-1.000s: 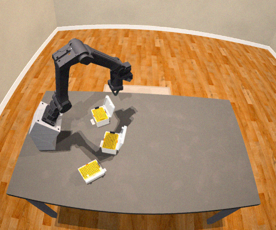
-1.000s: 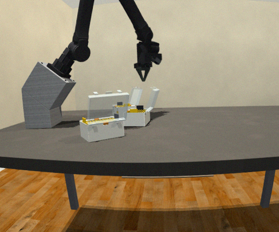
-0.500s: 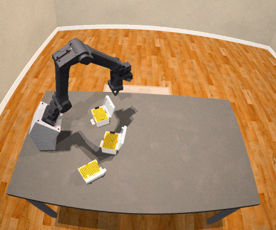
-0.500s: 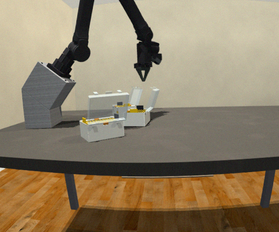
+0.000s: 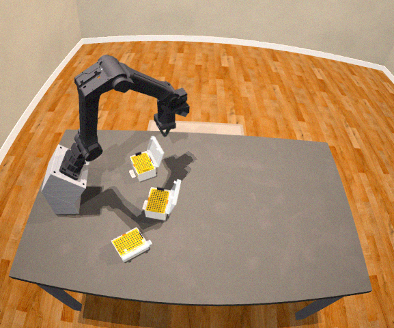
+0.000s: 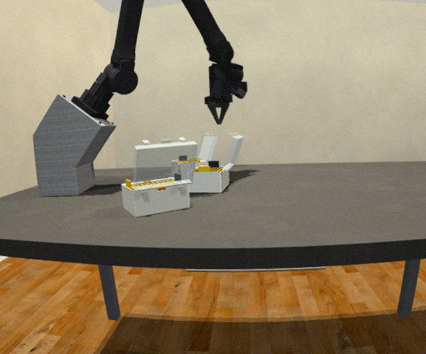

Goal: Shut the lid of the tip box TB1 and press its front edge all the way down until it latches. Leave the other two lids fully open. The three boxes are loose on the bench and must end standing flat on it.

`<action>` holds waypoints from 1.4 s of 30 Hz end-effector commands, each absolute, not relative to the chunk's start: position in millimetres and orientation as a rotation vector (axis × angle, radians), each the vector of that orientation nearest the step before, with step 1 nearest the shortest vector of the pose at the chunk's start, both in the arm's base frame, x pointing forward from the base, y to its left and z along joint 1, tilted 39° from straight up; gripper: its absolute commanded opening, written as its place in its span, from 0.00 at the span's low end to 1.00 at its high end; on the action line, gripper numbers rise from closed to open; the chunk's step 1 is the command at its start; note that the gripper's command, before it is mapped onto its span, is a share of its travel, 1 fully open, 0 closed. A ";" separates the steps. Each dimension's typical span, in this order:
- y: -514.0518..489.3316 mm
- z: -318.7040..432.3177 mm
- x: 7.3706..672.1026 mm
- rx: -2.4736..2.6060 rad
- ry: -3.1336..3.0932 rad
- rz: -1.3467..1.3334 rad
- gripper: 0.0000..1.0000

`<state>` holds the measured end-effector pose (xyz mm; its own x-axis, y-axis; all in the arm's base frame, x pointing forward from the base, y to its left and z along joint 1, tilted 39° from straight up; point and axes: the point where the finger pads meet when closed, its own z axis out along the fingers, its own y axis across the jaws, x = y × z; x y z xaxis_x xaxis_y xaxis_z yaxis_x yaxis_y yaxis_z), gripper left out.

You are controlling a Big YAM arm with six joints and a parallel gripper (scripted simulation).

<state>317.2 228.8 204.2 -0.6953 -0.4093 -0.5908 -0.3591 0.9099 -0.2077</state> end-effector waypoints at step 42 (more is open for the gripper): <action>237.6 163.0 356.4 -0.558 2.397 -0.100 0.00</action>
